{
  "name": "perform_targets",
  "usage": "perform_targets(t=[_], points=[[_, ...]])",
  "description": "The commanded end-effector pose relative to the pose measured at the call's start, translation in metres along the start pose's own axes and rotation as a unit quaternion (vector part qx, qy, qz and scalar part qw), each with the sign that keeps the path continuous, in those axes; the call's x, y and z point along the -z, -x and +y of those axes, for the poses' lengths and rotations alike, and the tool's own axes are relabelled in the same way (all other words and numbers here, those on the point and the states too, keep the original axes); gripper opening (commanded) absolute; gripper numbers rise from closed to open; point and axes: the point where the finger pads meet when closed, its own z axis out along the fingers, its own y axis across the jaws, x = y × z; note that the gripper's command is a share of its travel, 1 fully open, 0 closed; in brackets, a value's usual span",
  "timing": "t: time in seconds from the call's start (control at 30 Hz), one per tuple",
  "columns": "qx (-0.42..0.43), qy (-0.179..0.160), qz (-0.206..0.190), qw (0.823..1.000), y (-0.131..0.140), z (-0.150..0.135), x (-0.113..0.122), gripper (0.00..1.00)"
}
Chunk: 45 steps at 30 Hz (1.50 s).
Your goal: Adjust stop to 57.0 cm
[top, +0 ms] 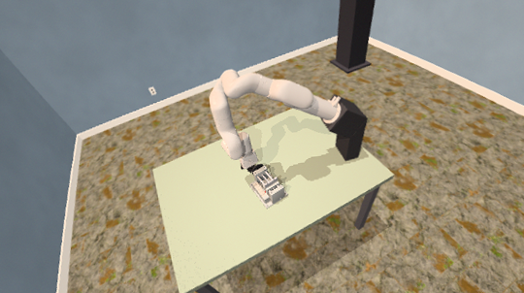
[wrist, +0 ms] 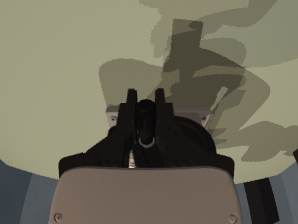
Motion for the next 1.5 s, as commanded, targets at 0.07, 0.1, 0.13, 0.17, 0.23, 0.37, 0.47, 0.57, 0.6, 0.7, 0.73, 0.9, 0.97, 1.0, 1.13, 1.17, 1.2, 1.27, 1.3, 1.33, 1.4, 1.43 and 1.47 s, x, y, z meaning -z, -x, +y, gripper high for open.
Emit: perform_targets(t=[0.07,0.1,0.13,0.17,0.23,0.37,0.47,0.57,0.6,0.7,0.73,0.9,0.97,1.0,1.13,1.17,1.2,1.27,1.3,1.33,1.4,1.43,1.47], points=[[0.0,0.0,0.001,1.0,0.0,-0.001,0.003,0.06],[0.0,0.0,0.001,1.0,0.0,-0.001,0.003,0.06],[0.0,0.0,0.001,1.0,0.0,-0.001,0.003,0.06],[0.0,0.0,0.001,1.0,0.0,-0.001,0.003,0.06],[0.0,0.0,0.0,1.0,0.0,-0.001,0.004,0.06],[0.0,0.0,0.001,1.0,0.0,-0.001,0.005,0.06],[0.0,0.0,0.001,1.0,0.0,-0.001,0.006,0.06],[0.0,0.0,0.001,1.0,0.0,-0.001,0.007,0.06],[0.0,0.0,0.001,1.0,0.0,-0.001,0.007,0.06],[0.0,0.0,0.001,1.0,0.0,-0.001,0.007,0.06],[0.0,0.0,0.001,1.0,0.0,-0.001,0.008,0.06],[0.0,0.0,0.0,1.0,0.0,-0.001,0.009,0.06],[0.0,0.0,0.0,1.0,0.0,-0.001,0.01,0.06],[0.0,0.0,0.0,1.0,0.0,-0.001,0.01,0.06],[0.0,0.0,0.0,1.0,0.0,-0.001,0.011,0.06],[0.0,0.0,0.0,1.0,0.0,-0.001,0.012,0.06],[0.0,0.0,0.0,1.0,0.0,-0.001,0.012,0.06],[0.0,0.0,0.0,1.0,0.0,-0.001,0.012,0.06],[0.0,0.0,0.0,1.0,0.0,-0.001,0.012,0.06],[0.0,0.0,0.0,1.0,0.0,-0.001,0.013,0.06],[0.0,0.0,0.0,1.0,0.0,-0.001,0.013,0.06],[0.0,0.0,0.0,1.0,0.0,-0.001,0.014,0.06],[0.0,0.0,0.0,1.0,0.0,-0.001,0.014,0.06]])
